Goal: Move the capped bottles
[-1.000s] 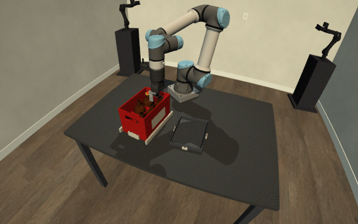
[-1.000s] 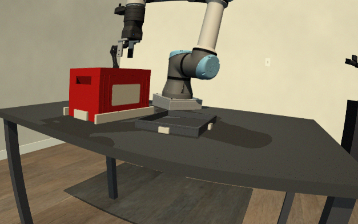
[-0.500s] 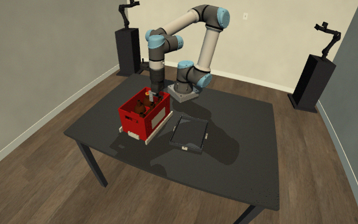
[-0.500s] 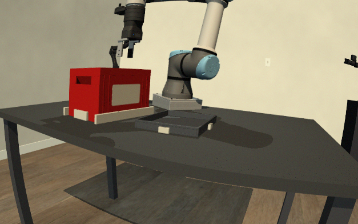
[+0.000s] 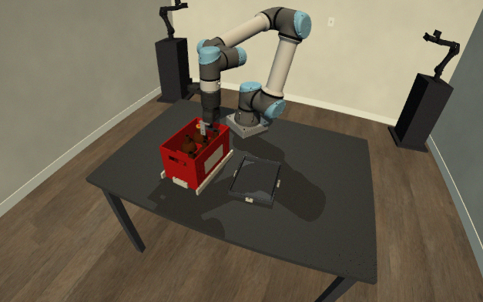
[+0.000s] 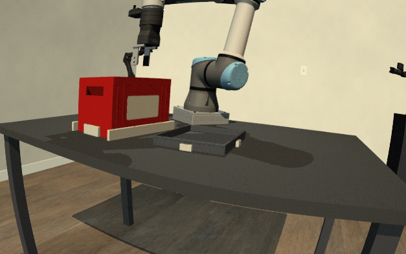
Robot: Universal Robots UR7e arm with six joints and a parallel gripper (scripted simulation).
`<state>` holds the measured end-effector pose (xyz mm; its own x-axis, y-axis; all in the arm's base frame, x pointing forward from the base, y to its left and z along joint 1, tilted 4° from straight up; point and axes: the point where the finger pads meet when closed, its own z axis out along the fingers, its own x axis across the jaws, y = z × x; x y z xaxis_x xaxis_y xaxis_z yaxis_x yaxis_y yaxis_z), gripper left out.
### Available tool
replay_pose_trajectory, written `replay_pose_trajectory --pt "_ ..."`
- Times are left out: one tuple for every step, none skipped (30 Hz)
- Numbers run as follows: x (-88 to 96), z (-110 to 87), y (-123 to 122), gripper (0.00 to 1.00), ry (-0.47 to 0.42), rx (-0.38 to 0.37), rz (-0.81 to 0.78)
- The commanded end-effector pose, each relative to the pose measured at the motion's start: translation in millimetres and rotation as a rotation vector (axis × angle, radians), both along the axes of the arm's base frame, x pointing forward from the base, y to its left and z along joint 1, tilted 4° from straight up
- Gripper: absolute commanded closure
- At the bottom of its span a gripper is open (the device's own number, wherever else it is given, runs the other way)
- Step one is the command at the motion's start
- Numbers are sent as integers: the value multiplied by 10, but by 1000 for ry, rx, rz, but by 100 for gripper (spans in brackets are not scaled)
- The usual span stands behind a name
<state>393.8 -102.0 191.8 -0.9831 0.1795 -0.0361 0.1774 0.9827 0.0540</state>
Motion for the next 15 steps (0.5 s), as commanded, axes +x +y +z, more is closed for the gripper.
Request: replay_pose_trajectory --pt "-197 -34 -140 0 -6 -2 96" --pt "-223 -38 -160 0 -6 -3 108" --pt "-249 -43 -180 0 -7 -4 121" --pt "-275 -47 -200 0 -8 -4 134" --pt "-275 -47 -200 0 -8 -4 134" --pt "-275 -47 -200 0 -8 -4 134" --pt "-171 -27 -133 0 -2 -7 78" --pt "-197 -31 -153 0 -3 -7 91" --pt "-222 -35 -174 0 -3 -8 103" --pt "-248 -39 -195 0 -4 -8 116" --pt "-274 -43 -215 0 -5 -9 129" --pt "-300 -47 -236 0 -5 -9 142" --pt "-326 -51 -256 0 -6 -10 154" --pt "-352 -55 -277 0 -7 -10 167" --pt "-378 -59 -298 0 -7 -11 180"
